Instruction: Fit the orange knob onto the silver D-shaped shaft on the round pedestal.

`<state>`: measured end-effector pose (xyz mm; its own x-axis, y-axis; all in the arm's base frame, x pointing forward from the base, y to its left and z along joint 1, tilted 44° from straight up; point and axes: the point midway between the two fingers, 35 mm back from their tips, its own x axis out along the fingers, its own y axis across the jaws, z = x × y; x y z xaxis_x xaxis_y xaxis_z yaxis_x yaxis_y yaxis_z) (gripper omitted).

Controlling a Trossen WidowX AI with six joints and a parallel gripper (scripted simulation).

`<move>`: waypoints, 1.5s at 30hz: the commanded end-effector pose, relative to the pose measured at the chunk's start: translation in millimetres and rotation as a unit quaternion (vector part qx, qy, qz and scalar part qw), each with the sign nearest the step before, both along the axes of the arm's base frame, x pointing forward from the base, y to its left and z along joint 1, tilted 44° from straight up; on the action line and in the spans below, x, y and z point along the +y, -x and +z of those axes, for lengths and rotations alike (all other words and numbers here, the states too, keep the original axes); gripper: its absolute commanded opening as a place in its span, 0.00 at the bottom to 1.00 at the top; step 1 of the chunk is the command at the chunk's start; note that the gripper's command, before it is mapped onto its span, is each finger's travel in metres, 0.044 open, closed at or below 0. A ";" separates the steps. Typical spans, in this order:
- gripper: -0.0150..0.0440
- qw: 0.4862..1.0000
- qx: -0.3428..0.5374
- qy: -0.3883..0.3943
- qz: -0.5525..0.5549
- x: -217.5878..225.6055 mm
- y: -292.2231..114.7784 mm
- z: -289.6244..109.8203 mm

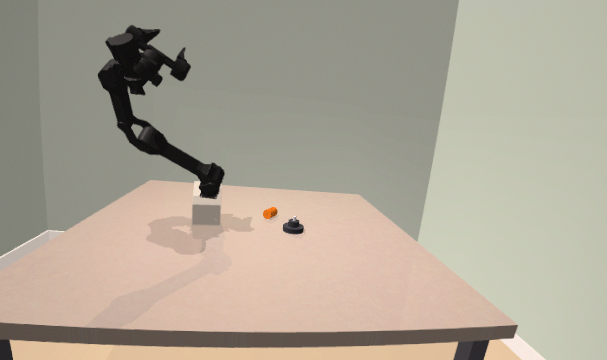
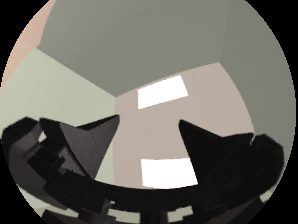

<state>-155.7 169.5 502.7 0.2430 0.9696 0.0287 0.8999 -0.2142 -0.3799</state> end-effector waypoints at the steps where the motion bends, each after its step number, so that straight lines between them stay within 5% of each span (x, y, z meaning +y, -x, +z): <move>1: 0.98 1.000 0.010 -0.003 -0.003 -1.5 -5.1 1.8; 4: 1.00 0.988 0.142 -0.039 -0.041 -18.3 -74.1 18.7; 10: 1.00 0.955 0.275 -0.069 -0.084 -31.0 -147.2 21.5; 20: 1.00 0.810 0.539 -0.113 -0.201 -42.7 -302.6 -22.8; 33: 1.00 0.539 0.747 -0.106 -0.374 -28.0 -438.3 -170.8; 45: 1.00 0.253 0.739 -0.108 -0.615 -30.0 -486.6 -353.4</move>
<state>328.2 142.6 206.0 0.3378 0.3051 -0.8904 -0.9409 0.0850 -0.3278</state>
